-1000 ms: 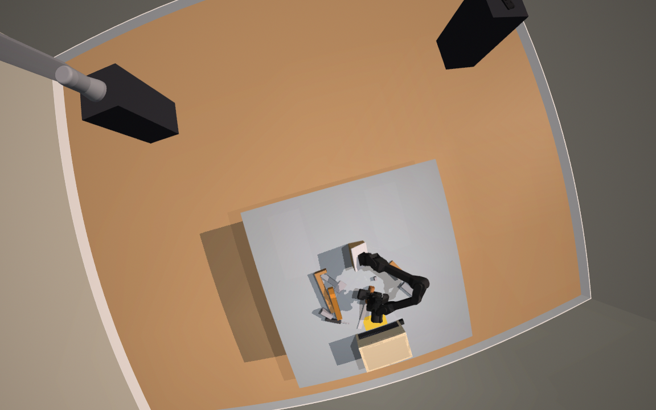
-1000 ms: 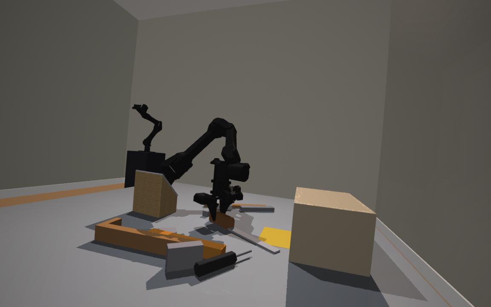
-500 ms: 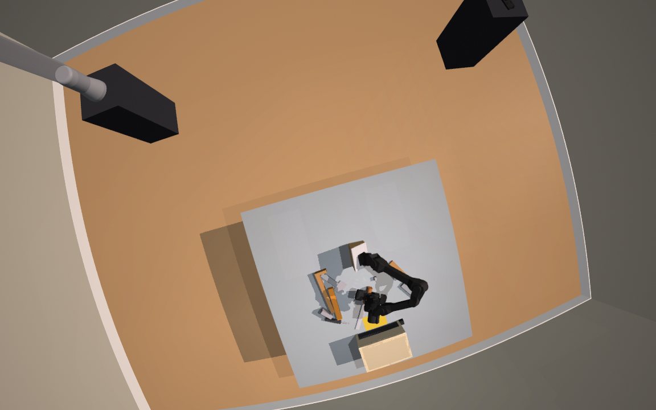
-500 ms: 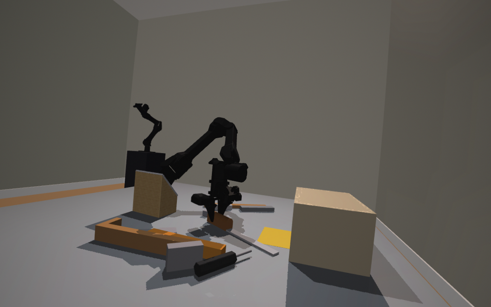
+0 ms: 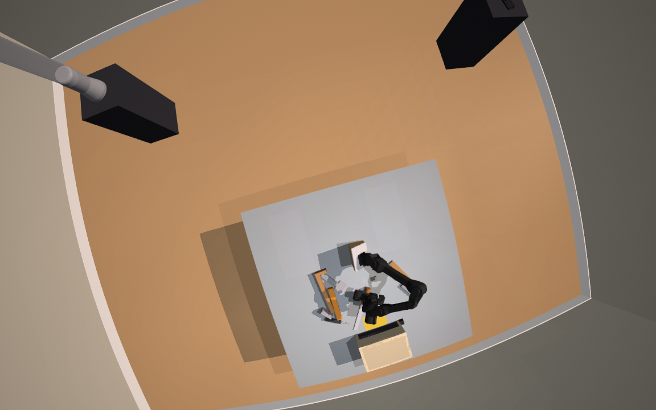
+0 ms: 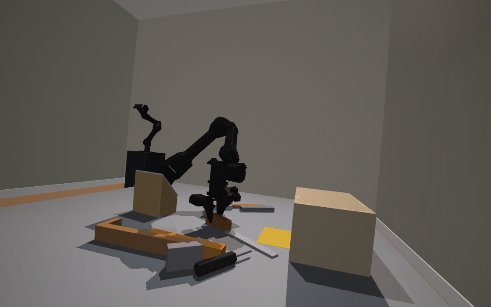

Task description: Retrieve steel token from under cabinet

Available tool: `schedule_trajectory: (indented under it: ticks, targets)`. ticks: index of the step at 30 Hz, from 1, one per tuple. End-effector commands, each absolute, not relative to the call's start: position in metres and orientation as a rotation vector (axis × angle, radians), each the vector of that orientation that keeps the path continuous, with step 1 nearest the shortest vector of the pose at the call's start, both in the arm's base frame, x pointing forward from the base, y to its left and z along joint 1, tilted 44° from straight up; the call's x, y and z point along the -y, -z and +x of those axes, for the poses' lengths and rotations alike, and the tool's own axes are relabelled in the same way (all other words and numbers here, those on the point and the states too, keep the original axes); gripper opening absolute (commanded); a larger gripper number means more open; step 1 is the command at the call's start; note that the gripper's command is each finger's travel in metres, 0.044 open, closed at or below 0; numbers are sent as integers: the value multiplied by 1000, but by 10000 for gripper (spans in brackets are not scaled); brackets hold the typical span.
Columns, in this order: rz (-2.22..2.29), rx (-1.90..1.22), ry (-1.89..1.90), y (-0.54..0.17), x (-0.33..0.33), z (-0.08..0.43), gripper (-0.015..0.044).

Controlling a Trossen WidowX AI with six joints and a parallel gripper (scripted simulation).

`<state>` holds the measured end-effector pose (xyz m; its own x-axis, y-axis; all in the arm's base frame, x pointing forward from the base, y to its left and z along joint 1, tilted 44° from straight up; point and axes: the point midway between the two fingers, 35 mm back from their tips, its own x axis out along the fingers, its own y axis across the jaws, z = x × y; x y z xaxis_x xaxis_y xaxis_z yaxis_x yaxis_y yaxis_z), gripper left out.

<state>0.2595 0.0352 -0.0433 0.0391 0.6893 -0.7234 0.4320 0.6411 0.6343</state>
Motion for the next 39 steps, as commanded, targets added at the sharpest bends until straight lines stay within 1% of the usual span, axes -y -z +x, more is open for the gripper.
schedule_trajectory:
  ticks: [1, 39]
  targets:
    - [948, -1589, -246, 47, -30, 260, 0]
    - [946, -1589, -245, 76, 1, 258, 0]
